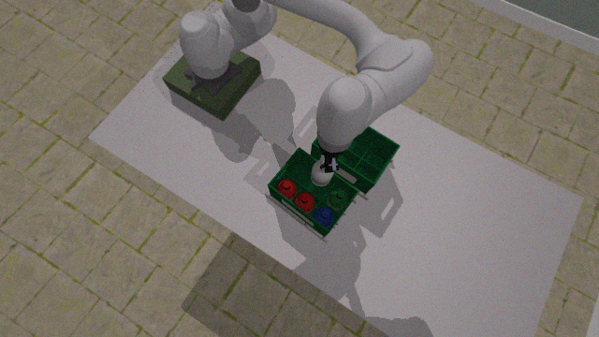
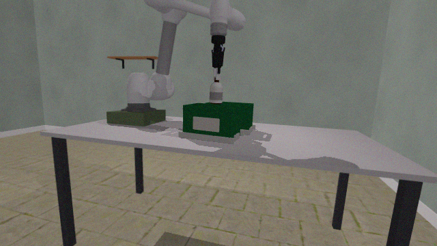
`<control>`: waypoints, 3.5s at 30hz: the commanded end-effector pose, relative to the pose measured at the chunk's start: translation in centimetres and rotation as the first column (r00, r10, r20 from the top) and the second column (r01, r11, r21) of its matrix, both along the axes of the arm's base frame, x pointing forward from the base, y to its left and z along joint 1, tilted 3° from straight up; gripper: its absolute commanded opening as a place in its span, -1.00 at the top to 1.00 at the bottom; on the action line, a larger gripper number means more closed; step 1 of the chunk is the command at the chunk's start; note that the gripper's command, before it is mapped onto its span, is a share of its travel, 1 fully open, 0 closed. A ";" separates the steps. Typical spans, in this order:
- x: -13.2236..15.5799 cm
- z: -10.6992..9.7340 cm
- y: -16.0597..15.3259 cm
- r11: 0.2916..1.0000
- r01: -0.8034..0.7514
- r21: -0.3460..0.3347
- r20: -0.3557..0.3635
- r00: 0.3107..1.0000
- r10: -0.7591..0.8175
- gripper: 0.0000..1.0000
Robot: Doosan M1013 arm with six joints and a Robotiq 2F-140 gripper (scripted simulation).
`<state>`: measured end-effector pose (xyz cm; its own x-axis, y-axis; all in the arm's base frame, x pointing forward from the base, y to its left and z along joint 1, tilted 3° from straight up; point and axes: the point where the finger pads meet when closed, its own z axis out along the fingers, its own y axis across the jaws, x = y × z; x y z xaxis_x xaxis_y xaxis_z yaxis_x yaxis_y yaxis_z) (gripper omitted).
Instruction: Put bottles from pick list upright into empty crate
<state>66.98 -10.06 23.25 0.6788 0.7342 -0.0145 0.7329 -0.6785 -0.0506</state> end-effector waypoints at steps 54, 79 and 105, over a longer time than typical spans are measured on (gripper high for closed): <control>0.0 0.4 -0.1 1.000 -0.002 0.000 0.004 1.000 0.002 1.00; -2.0 0.6 4.1 1.000 -0.002 0.000 0.004 1.000 0.002 1.00; -3.9 0.8 8.0 1.000 -0.002 0.000 0.004 1.000 0.002 1.00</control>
